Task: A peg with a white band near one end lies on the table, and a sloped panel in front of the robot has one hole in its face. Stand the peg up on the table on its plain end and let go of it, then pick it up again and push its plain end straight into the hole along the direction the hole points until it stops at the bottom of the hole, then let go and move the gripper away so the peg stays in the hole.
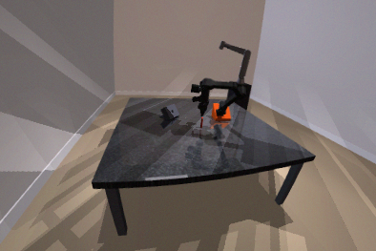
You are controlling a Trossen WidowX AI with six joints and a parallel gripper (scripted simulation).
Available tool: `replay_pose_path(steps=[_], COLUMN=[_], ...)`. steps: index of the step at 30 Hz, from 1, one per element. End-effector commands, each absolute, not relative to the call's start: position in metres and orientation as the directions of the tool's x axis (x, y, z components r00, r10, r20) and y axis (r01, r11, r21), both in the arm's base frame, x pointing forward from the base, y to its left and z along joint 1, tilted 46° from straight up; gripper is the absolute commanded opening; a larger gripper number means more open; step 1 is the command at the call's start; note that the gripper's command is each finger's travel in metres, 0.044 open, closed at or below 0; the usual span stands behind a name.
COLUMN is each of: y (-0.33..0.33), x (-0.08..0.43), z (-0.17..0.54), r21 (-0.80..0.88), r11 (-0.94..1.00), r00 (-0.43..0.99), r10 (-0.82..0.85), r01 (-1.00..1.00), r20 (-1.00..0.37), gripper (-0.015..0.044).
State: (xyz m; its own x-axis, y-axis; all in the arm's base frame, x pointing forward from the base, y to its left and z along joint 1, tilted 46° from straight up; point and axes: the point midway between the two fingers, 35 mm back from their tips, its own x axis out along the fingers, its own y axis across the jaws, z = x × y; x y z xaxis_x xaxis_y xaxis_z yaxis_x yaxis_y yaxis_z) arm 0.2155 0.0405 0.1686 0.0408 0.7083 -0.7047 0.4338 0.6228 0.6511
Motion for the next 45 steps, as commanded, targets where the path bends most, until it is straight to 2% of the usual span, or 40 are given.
replay_pose_path(steps=[1, 44, 45], y=[0.047, 0.092, 0.089], x=[0.214, 0.217, 0.218], z=[0.164, 0.12, 0.122], r21=[0.648, 0.651, 0.649], r11=[0.612, 0.611, 0.616], r00=[0.04, 0.042, 0.042], r10=[0.712, 0.714, 0.71], r01=[0.452, 0.451, 0.446], r20=[-0.701, -0.699, -0.703], gripper=[0.044, 0.044, 0.0414])
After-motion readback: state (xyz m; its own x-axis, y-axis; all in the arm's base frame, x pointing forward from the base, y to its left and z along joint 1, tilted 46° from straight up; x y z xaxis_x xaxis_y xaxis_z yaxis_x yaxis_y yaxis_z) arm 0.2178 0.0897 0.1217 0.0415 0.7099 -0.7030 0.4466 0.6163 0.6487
